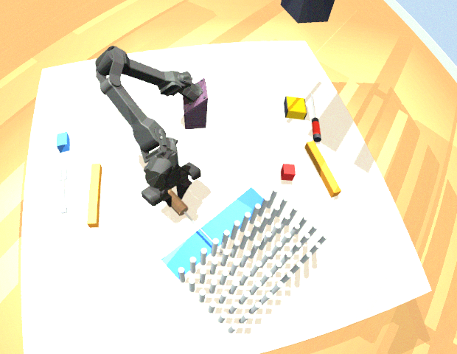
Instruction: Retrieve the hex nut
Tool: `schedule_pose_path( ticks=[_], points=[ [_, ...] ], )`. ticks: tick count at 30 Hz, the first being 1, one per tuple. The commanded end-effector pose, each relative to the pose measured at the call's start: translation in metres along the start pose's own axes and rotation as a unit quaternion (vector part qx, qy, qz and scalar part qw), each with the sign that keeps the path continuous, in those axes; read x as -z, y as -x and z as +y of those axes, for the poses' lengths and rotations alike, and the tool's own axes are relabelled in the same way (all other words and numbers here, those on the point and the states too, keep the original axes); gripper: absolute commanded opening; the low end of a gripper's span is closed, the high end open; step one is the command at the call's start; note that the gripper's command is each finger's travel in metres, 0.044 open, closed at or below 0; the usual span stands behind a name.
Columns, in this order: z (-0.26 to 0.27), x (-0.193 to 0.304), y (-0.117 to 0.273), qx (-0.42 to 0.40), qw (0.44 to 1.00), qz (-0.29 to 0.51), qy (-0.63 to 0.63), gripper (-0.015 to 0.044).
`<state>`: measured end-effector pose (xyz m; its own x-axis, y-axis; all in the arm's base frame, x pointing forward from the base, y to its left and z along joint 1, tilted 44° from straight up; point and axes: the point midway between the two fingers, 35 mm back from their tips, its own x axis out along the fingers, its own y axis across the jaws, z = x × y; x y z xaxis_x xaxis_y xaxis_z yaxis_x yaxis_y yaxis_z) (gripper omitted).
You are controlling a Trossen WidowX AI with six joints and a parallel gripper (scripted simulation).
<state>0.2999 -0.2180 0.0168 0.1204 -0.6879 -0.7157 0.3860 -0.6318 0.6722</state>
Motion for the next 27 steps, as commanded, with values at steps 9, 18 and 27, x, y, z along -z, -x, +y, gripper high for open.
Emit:
schedule_pose_path(
  ticks=[9,18,27],
  points=[
    [0.000,-0.009,0.003,-0.001,1.000,0.000,0.001,0.0000],
    [0.000,-0.015,0.005,-0.001,1.000,0.000,0.001,0.0000],
    [0.000,-0.021,0.006,-0.001,1.000,0.000,0.001,0.0000]
  ],
)
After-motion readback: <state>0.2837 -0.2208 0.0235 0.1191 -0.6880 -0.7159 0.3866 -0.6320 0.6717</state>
